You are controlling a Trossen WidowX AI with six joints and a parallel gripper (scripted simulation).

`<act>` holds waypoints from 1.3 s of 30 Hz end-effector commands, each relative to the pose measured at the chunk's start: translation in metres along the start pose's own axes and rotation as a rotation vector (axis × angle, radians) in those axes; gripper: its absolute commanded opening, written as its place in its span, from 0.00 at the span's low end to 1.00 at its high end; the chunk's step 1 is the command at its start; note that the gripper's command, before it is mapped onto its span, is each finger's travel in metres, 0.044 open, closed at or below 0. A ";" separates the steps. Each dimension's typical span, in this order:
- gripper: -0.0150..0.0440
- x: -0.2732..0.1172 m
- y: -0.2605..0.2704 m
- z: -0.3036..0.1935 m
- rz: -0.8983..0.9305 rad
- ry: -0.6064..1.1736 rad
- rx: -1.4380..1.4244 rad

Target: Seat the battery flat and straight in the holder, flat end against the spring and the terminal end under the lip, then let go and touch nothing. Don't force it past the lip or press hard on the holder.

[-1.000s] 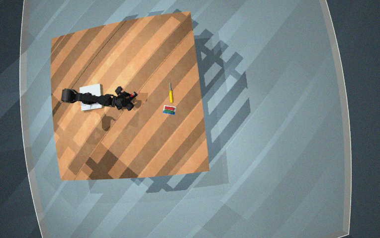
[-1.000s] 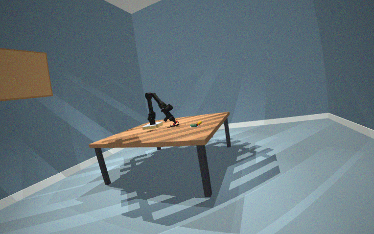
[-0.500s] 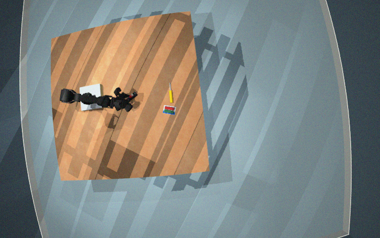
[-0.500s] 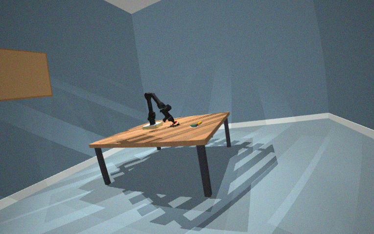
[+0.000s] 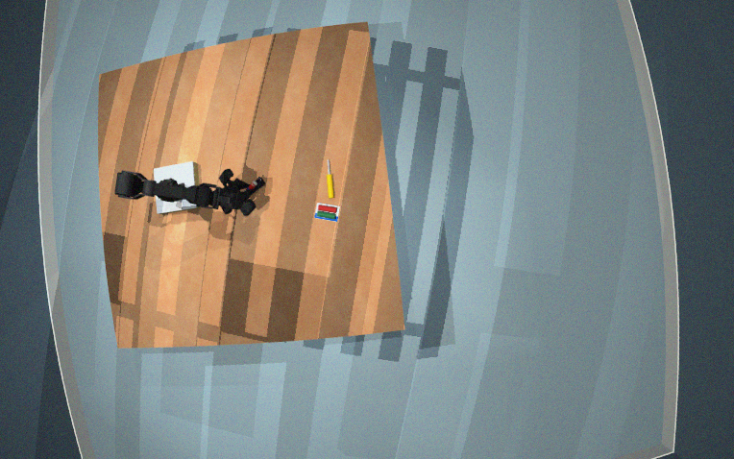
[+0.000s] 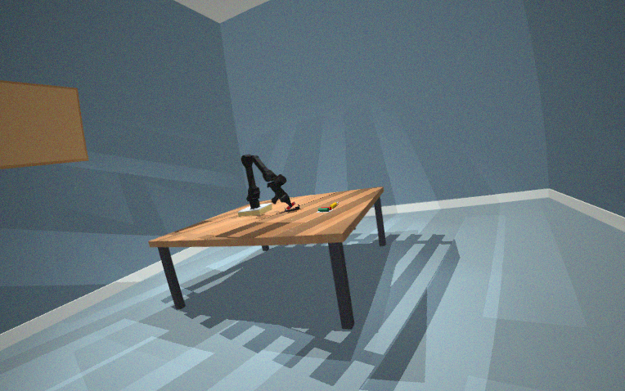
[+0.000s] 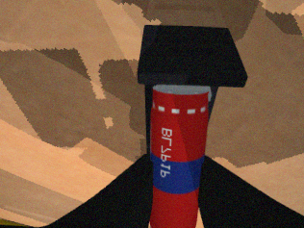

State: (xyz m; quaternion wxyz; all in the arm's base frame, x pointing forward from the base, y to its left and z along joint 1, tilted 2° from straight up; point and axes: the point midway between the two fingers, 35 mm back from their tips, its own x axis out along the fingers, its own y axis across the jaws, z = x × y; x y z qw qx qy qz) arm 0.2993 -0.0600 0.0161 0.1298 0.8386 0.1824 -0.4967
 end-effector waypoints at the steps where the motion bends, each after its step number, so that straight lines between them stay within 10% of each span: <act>1: 0.36 0.003 -0.001 0.004 -0.005 -0.046 0.015; 39: 0.36 0.015 0.000 -0.002 -0.032 -0.308 0.029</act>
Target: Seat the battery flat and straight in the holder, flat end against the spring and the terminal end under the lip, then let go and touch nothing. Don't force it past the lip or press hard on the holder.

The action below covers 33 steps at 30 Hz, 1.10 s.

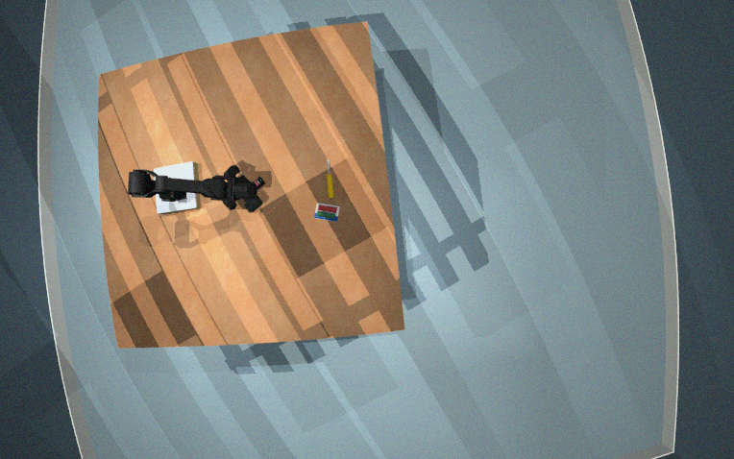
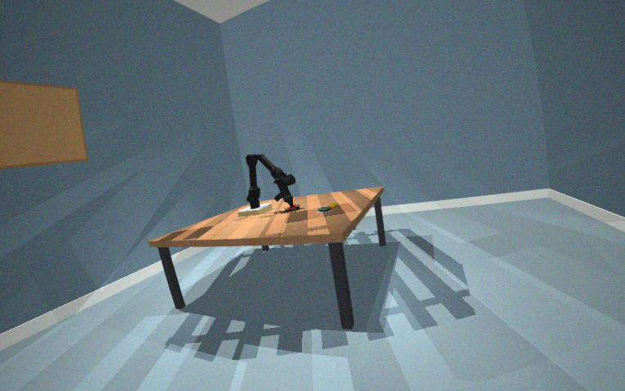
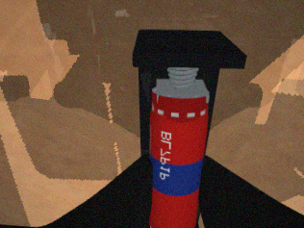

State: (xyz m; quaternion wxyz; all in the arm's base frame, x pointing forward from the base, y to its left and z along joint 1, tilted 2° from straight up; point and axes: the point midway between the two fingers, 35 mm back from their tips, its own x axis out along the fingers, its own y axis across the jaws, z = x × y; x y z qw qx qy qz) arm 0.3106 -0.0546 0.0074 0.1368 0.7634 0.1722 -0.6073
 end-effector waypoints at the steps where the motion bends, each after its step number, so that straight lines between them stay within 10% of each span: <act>1: 0.36 0.002 0.000 0.005 -0.001 -0.049 0.010; 33: 0.36 0.006 0.000 -0.003 -0.006 -0.210 0.000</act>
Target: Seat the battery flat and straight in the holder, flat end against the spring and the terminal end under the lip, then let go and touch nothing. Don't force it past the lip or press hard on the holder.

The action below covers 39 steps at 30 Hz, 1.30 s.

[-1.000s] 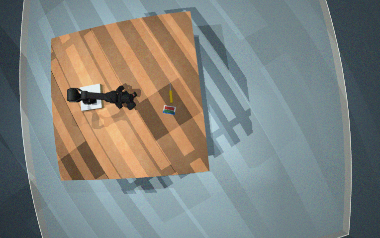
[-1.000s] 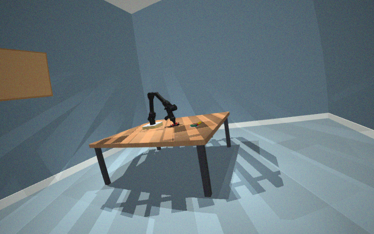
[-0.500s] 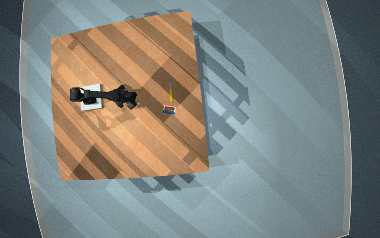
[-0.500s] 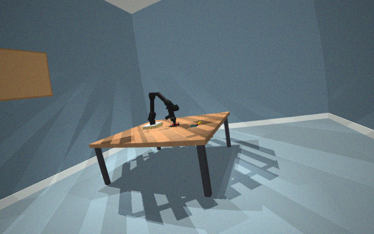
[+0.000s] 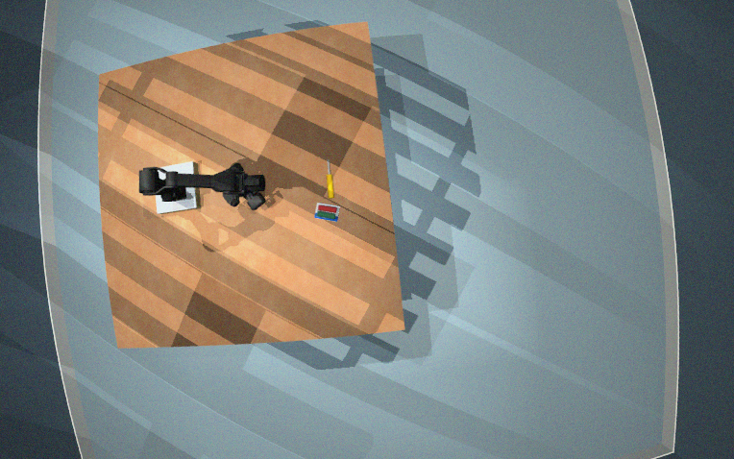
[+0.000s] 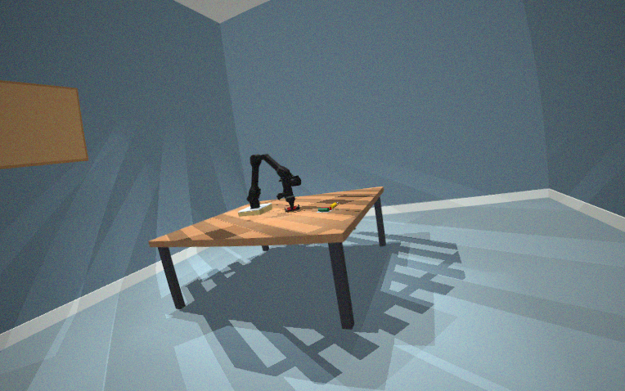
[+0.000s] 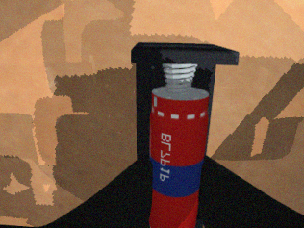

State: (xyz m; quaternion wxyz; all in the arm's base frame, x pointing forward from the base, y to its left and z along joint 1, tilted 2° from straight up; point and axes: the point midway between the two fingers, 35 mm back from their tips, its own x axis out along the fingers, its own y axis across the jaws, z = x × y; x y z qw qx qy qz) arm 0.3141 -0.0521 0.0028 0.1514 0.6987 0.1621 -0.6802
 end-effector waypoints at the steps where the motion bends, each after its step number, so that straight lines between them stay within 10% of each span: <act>1: 0.36 0.000 0.001 -0.001 0.003 -0.012 0.003; 24: 0.36 0.000 0.001 -0.011 -0.002 -0.010 0.003; 28: 0.54 0.000 0.001 -0.011 -0.002 -0.010 0.003; 39: 0.54 -0.014 0.000 -0.011 -0.003 -0.014 0.002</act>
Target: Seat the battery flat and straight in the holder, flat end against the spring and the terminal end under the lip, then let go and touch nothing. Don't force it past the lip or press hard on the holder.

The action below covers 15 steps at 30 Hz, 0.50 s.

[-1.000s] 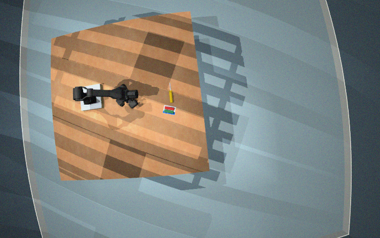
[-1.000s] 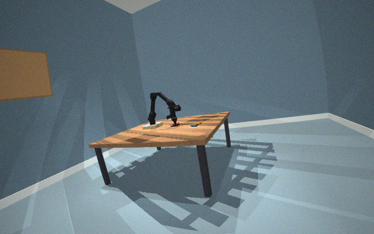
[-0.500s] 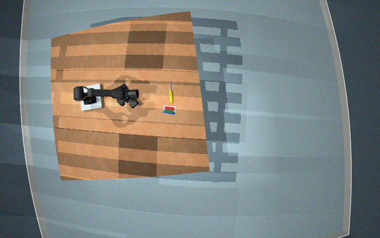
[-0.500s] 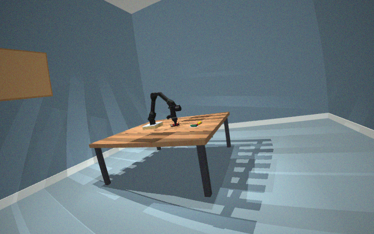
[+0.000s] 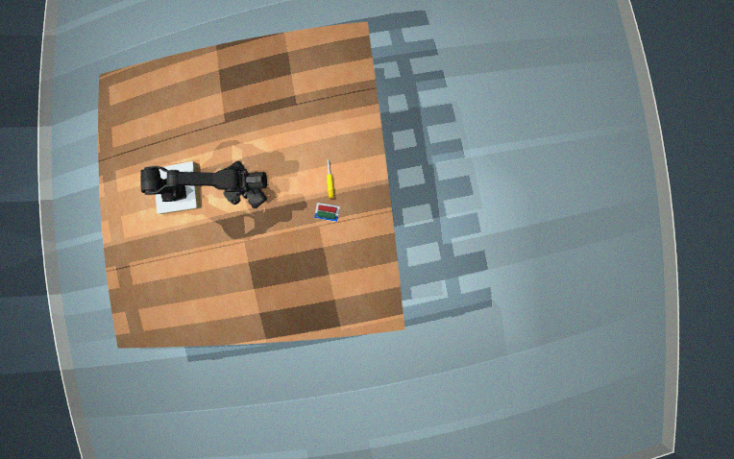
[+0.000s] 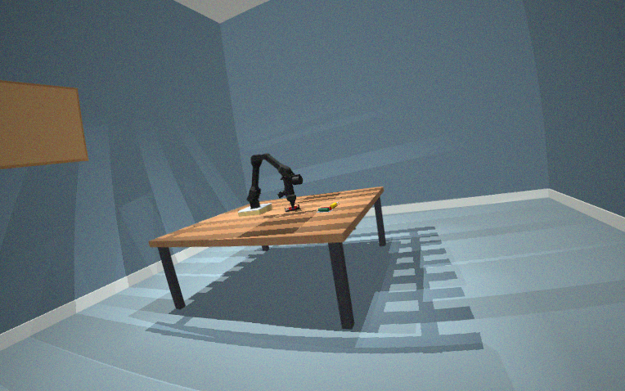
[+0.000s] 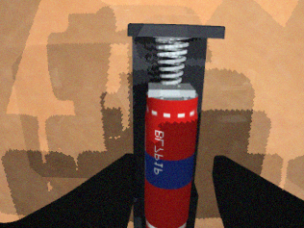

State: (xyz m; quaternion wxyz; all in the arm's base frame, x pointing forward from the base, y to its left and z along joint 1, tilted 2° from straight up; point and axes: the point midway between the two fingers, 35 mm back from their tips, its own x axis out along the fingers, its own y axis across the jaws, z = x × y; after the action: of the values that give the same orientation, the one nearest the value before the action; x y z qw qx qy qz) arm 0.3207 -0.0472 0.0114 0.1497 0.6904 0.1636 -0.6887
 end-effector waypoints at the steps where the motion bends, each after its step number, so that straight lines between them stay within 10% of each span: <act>1: 0.54 -0.006 0.001 -0.002 0.006 0.008 0.001; 15: 1.00 -0.079 -0.004 -0.001 0.006 0.008 0.001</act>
State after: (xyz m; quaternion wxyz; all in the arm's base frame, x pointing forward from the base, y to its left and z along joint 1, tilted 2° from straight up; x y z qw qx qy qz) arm 0.3223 -0.0451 0.0806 0.1525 0.6947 0.1624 -0.6839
